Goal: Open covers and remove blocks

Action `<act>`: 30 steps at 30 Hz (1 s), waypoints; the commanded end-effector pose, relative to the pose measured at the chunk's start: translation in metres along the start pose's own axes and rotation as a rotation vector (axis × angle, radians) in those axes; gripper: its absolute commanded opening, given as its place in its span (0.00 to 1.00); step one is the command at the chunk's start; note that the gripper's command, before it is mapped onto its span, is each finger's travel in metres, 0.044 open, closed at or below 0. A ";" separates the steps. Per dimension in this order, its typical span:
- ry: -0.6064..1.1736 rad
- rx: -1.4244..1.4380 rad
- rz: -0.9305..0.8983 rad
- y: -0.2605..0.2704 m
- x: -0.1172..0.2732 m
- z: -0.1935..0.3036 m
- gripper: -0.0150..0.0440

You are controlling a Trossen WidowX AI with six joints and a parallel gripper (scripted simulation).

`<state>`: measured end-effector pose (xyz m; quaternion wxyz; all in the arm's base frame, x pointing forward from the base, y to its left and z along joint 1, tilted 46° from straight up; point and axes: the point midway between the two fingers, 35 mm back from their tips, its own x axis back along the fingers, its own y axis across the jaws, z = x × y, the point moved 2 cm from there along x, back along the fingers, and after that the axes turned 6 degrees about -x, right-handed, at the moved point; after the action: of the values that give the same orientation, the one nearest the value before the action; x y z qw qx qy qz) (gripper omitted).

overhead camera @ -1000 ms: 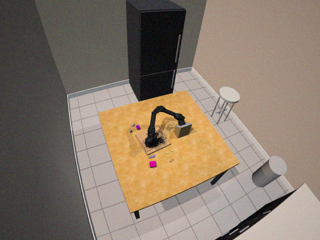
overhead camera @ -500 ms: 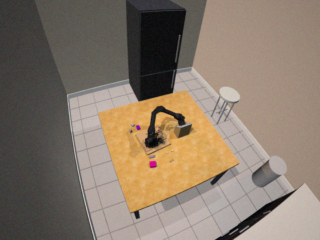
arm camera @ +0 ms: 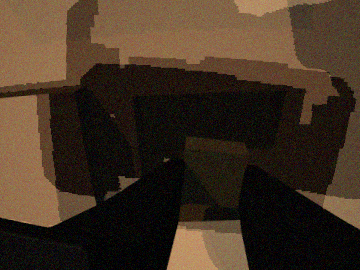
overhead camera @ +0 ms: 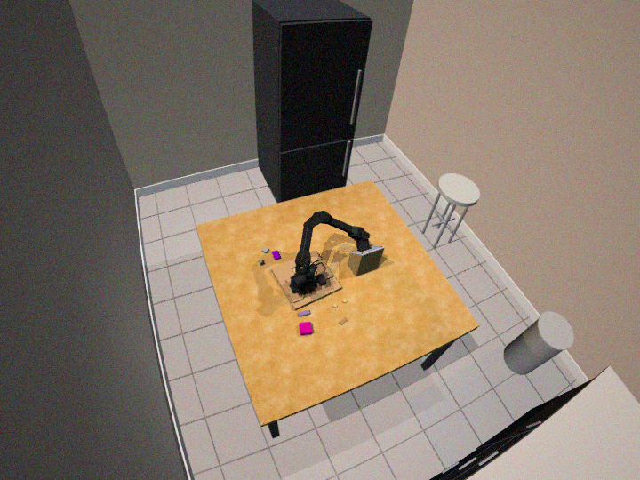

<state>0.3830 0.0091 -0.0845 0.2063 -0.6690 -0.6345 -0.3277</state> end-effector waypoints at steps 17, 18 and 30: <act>0.004 -0.005 -0.003 0.001 0.027 0.001 0.39; 0.004 -0.004 -0.003 0.001 0.028 0.000 0.39; 0.005 -0.003 -0.003 0.001 0.050 0.001 0.39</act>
<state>0.3812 0.0390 -0.0552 0.2077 -0.6696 -0.6346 -0.3252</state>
